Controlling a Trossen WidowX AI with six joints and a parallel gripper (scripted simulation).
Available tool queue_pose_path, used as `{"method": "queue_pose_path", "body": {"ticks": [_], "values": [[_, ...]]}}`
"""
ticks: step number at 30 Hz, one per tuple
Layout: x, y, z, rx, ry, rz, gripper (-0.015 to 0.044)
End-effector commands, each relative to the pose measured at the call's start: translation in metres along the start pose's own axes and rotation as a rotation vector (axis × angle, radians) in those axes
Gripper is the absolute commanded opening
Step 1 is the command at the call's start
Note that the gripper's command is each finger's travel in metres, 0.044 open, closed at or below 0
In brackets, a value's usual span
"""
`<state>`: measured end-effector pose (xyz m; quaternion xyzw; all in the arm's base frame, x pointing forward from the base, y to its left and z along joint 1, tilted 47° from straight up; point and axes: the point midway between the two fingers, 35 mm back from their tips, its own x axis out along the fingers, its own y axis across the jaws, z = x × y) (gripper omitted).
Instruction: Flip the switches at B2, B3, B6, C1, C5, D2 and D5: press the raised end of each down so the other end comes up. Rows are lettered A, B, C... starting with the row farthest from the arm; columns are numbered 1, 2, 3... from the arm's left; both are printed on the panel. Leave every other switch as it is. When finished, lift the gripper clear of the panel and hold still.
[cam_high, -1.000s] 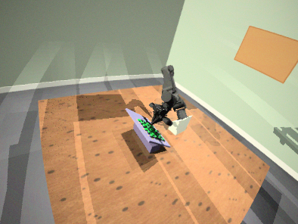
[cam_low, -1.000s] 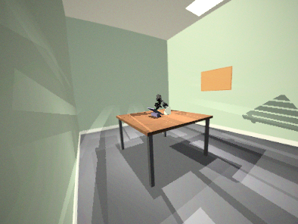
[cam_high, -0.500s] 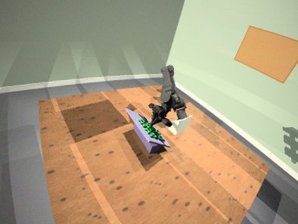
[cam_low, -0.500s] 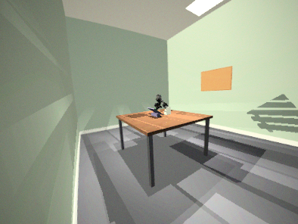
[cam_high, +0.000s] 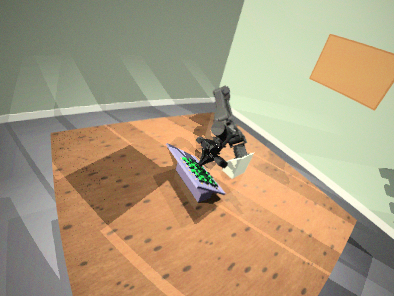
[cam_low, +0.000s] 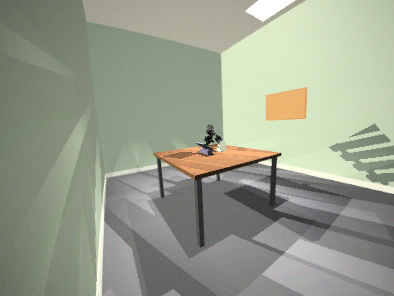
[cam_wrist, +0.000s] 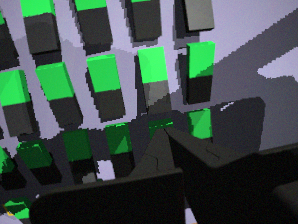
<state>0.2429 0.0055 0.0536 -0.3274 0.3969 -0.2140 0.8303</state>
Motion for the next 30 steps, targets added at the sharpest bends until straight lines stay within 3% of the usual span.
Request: {"method": "queue_pose_path", "body": {"ticks": [1, 30], "values": [[0.0007, 0.0006, -0.0003, -0.007, 0.001, 0.003, 0.0], [0.0046, 0.0006, -0.0002, -0.007, 0.001, 0.003, 0.0]]}}
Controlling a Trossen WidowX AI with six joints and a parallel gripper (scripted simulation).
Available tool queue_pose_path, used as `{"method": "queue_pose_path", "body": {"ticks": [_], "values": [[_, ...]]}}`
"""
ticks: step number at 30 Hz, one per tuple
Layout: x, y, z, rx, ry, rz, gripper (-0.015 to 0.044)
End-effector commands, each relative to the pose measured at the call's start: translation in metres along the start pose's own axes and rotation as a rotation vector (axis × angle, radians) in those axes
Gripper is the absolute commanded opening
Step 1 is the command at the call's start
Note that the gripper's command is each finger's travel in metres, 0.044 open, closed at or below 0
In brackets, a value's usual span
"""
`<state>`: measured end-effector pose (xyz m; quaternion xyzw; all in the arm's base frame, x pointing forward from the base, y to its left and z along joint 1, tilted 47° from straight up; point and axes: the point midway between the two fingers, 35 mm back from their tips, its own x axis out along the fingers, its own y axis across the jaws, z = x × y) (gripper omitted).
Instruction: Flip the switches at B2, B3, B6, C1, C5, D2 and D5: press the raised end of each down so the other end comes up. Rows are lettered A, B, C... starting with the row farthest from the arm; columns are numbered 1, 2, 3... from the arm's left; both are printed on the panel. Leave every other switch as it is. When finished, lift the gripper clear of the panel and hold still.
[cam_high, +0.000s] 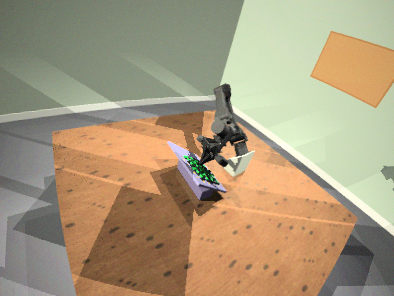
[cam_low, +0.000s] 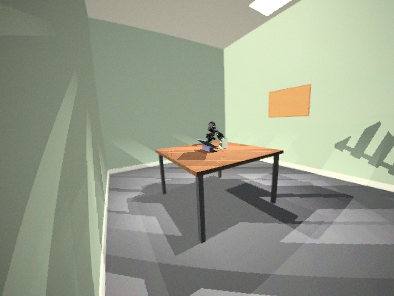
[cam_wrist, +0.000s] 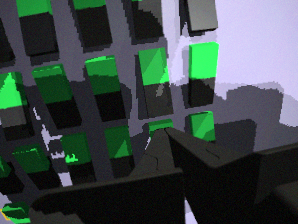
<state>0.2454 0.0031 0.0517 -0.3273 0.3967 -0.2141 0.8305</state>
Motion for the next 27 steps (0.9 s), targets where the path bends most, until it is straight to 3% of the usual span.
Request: {"method": "queue_pose_path", "body": {"ticks": [1, 5, 12, 19, 27], "values": [[0.001, 0.001, 0.0, -0.007, 0.001, 0.003, 0.0], [-0.005, 0.002, 0.0, -0.002, 0.001, 0.006, 0.0], [-0.063, 0.002, -0.003, -0.008, -0.021, 0.007, 0.0], [-0.064, 0.003, -0.004, -0.008, -0.022, 0.007, 0.0], [-0.065, 0.068, -0.035, -0.007, -0.019, 0.015, 0.0]]}}
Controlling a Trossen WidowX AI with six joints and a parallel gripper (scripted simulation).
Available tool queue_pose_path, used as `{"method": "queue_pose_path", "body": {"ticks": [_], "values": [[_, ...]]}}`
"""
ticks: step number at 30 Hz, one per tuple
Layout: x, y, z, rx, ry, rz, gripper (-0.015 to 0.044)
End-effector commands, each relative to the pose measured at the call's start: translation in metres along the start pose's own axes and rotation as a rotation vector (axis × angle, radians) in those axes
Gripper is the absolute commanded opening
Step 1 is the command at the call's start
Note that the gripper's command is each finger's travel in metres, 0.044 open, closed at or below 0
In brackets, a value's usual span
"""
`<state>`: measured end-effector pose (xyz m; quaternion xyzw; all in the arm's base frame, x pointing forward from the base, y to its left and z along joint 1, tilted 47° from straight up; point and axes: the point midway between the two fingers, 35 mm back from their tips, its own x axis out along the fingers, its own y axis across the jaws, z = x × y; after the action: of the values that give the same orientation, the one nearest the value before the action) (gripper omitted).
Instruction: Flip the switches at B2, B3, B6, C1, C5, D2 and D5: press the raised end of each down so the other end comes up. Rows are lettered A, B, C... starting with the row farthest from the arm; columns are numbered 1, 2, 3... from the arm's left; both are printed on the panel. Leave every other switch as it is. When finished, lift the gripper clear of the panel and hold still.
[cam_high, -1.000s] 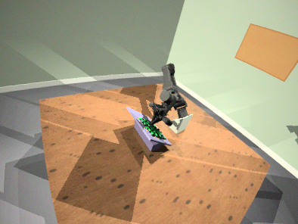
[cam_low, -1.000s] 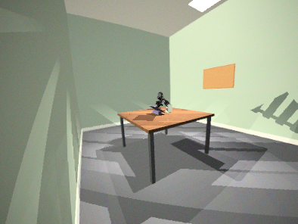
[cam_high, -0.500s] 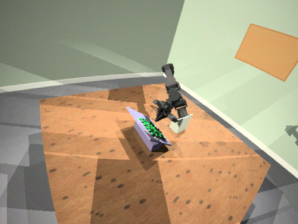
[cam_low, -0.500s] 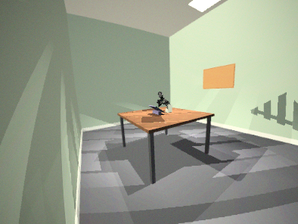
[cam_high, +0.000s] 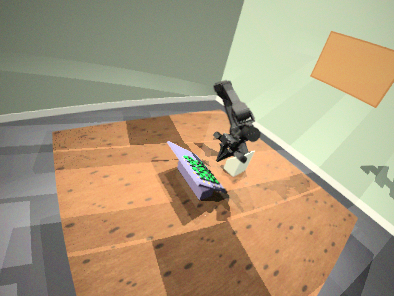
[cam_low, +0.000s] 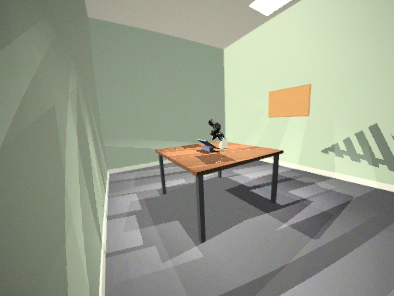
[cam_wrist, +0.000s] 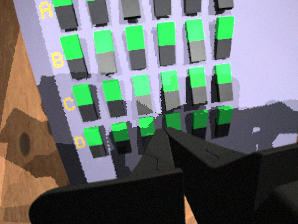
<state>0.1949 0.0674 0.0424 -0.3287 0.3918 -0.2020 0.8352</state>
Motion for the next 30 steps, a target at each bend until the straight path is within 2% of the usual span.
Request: {"method": "queue_pose_path", "body": {"ticks": [1, 6, 11, 30], "values": [[0.0, 0.027, -0.019, 0.001, 0.0, -0.005, 0.0], [0.002, 0.032, -0.023, 0.001, 0.0, -0.007, 0.0], [0.035, 0.031, -0.022, 0.002, 0.022, -0.009, 0.0], [0.057, 0.031, -0.022, 0.002, 0.022, -0.01, 0.0]]}}
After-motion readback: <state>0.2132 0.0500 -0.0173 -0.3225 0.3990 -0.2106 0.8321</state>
